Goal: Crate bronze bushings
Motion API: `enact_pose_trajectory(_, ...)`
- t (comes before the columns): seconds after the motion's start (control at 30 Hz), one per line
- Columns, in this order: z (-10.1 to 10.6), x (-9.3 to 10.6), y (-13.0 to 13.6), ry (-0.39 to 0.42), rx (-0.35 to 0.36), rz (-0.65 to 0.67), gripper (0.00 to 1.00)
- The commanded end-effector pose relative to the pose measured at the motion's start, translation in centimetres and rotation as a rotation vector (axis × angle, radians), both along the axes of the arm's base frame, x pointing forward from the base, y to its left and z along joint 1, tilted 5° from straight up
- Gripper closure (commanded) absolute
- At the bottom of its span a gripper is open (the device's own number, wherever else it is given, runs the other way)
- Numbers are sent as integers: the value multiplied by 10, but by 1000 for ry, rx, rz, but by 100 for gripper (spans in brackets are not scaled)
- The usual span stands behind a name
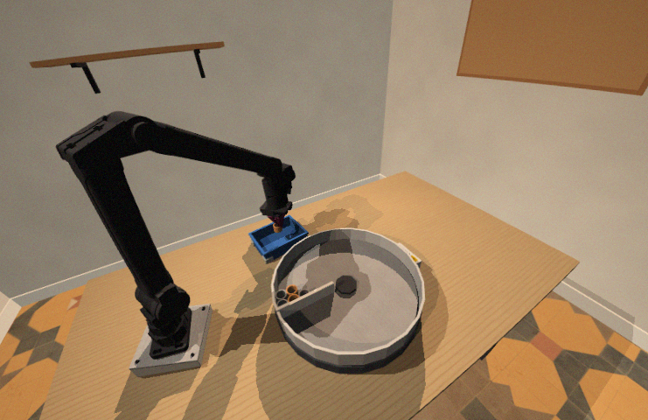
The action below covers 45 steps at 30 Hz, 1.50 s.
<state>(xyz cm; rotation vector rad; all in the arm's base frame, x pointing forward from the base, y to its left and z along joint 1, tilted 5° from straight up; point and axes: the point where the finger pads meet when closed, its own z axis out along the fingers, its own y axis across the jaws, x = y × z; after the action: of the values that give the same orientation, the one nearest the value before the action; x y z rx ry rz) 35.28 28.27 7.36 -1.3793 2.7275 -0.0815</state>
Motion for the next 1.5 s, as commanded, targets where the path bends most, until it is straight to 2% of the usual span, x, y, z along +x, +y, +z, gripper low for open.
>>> enact_pose_trajectory(0.0, 7, 4, -4, -16, 12, 2, 100)
enact_pose_trajectory(0.9, 11, 5, -5, -33, 26, 0, 100)
enact_pose_trajectory(1.0, 8, 3, -7, -33, 26, 1, 100)
enact_pose_trajectory(1.07, -3, 0, -9, -9, 6, 1, 100)
enact_pose_trajectory(1.47, -4, -2, -8, -6, 4, 5, 100)
